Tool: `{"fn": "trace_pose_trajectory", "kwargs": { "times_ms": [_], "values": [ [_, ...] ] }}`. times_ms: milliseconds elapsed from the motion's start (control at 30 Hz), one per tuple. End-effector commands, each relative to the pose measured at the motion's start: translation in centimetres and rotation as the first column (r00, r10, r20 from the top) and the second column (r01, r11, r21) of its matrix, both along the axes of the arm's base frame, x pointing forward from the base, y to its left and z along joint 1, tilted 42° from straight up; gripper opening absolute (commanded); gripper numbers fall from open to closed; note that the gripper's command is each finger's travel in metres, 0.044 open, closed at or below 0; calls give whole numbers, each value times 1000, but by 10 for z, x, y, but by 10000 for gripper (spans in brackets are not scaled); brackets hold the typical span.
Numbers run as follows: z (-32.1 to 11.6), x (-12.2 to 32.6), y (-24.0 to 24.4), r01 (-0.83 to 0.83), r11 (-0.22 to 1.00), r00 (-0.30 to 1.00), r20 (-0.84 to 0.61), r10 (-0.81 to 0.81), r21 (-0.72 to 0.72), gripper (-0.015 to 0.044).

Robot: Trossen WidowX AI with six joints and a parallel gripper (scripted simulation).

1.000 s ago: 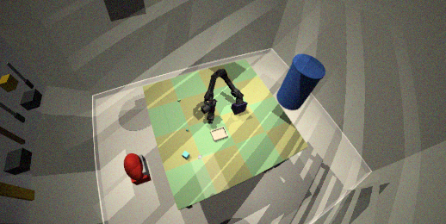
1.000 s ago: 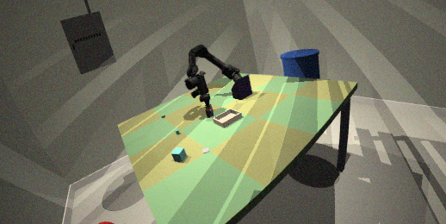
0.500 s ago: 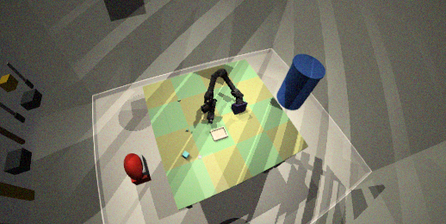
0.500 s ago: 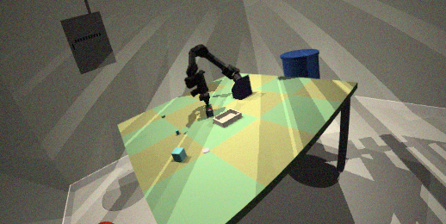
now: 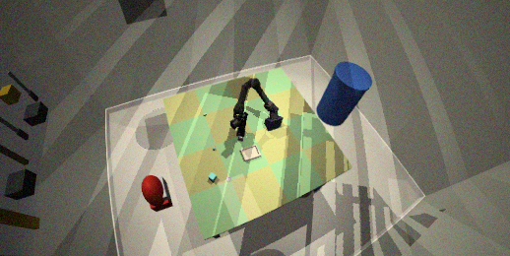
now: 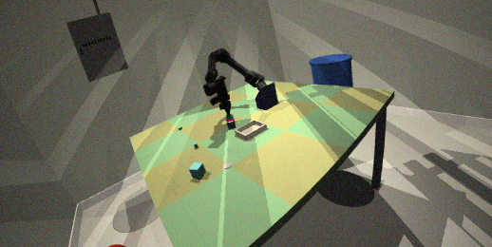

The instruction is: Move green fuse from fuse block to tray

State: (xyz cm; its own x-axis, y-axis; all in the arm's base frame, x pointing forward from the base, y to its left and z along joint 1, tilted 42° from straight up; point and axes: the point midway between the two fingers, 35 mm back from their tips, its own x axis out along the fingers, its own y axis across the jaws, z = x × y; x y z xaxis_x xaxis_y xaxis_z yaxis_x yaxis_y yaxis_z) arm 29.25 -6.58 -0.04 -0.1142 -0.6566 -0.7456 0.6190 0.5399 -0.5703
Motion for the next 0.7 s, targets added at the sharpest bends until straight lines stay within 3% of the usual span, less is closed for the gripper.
{"fn": "trace_pose_trajectory", "kwargs": {
  "times_ms": [0, 667],
  "values": [
    [2, 1, 2, 4, 1000, 1000, 5, -4, 4, 0],
    [13, 2, 12, 3, 1000, 1000, 4, -3, 4, 0]
  ]
}}
